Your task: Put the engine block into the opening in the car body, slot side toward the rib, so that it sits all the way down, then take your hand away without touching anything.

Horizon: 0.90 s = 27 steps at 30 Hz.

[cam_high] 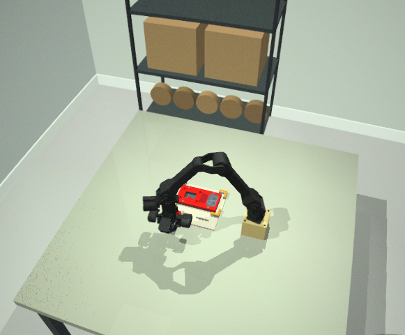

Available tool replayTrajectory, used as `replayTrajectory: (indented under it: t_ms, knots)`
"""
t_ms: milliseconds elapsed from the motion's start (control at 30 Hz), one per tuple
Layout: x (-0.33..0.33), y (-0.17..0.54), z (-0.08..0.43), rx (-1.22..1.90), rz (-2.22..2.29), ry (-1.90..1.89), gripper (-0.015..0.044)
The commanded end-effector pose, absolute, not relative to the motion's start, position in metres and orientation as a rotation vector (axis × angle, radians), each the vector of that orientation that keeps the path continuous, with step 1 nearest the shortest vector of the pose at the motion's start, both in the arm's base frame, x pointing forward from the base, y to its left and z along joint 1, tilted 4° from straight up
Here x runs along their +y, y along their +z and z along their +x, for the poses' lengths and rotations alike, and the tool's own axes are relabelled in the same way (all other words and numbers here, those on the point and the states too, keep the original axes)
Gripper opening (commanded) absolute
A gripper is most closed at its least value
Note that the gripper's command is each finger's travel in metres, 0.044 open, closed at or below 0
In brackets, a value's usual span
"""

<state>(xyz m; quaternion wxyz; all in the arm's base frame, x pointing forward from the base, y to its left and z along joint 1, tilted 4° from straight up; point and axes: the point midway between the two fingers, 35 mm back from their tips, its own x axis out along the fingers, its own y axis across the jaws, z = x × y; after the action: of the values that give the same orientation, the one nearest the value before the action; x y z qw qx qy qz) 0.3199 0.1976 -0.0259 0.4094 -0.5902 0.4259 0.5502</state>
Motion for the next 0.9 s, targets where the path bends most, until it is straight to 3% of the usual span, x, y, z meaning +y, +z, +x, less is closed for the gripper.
replayTrajectory:
  t_ms: [0, 867]
  knots:
    - [0.202, -0.010, 0.325, 1.056, -1.490, 1.372, 0.0000]
    - [0.211, 0.072, 0.316, 1.055, -1.489, 1.373, 0.0000]
